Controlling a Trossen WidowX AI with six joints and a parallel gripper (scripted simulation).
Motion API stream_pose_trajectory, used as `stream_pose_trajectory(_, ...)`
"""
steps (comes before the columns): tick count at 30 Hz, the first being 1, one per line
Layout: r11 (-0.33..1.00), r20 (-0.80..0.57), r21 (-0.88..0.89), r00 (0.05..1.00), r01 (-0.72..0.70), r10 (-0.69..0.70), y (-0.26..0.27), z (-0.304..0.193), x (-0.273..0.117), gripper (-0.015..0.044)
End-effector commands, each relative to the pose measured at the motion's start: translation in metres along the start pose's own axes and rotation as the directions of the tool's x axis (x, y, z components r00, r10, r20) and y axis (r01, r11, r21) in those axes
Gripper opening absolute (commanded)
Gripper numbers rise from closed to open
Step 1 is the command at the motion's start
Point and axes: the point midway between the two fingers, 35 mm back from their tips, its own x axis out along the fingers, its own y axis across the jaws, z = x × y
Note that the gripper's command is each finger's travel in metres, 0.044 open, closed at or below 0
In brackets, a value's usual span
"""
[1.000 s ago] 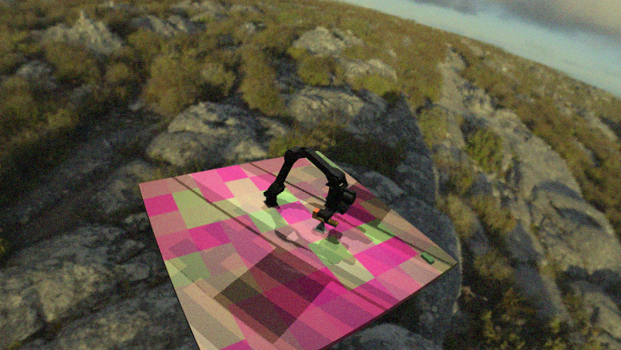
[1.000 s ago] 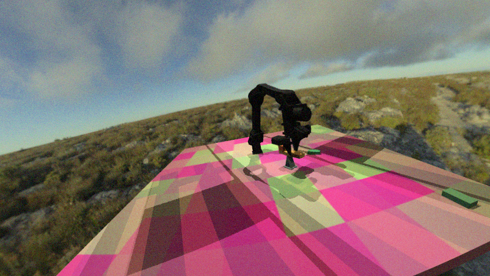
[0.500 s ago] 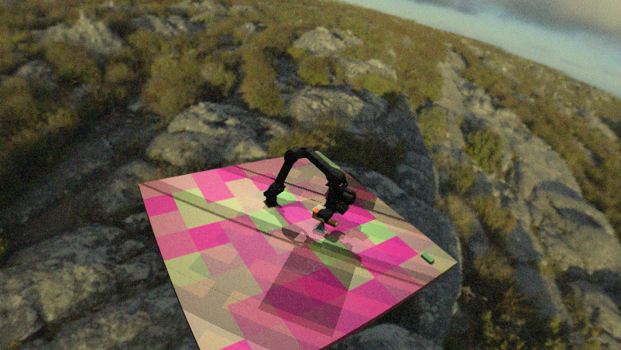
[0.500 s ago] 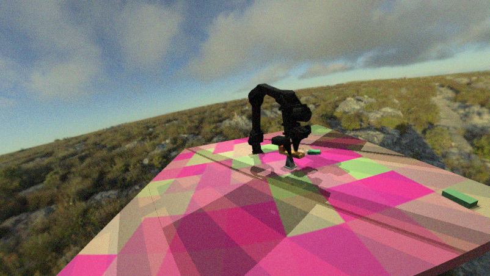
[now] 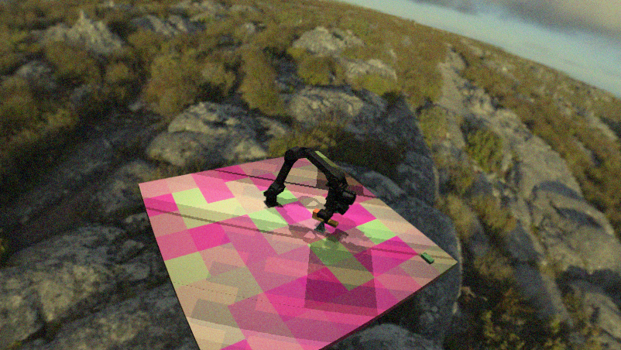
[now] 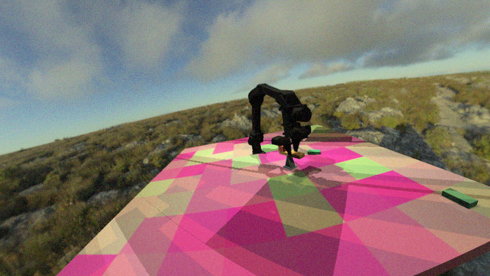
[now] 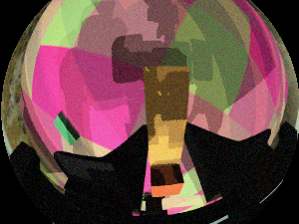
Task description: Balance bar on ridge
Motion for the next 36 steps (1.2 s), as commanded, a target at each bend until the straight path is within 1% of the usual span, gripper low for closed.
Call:
stream_pose_trajectory(1,1.0,0.0,0.0,1.0,0.002,-0.002,-0.0002,0.0,0.0008,0.0)
stream_pose_trajectory(36,1.0,0.0,0.0,1.0,0.002,-0.002,-0.0002,-0.0001,0.0037,0.0)
